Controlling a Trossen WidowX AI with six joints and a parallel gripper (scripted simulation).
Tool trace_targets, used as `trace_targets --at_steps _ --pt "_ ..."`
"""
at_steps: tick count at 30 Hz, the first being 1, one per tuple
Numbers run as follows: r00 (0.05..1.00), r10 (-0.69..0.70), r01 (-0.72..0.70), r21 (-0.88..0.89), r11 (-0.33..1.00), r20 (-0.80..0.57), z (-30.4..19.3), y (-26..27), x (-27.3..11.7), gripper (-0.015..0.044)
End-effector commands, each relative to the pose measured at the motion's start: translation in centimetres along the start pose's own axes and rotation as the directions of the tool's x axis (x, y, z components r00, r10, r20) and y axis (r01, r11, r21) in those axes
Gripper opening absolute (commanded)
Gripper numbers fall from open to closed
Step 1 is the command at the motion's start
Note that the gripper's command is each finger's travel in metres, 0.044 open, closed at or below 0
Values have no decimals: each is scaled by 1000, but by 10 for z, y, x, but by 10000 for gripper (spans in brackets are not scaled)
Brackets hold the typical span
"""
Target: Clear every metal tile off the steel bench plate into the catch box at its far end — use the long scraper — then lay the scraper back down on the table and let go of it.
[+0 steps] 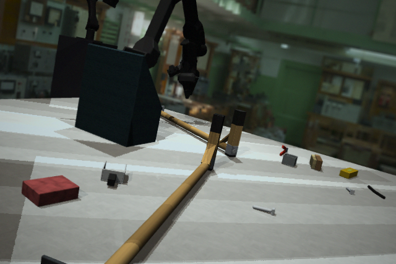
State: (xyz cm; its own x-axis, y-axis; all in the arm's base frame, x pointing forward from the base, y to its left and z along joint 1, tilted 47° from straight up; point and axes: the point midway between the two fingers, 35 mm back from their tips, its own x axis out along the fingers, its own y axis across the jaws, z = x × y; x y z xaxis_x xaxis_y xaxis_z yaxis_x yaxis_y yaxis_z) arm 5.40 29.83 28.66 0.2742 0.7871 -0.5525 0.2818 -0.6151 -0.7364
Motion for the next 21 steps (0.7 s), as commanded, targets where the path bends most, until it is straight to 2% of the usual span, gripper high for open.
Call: trace_targets --at_steps 1,21 --pt "999 33 -32 62 998 -13 -9 9 9 440" --pt "985 137 -97 334 938 -100 -58 46 28 440"
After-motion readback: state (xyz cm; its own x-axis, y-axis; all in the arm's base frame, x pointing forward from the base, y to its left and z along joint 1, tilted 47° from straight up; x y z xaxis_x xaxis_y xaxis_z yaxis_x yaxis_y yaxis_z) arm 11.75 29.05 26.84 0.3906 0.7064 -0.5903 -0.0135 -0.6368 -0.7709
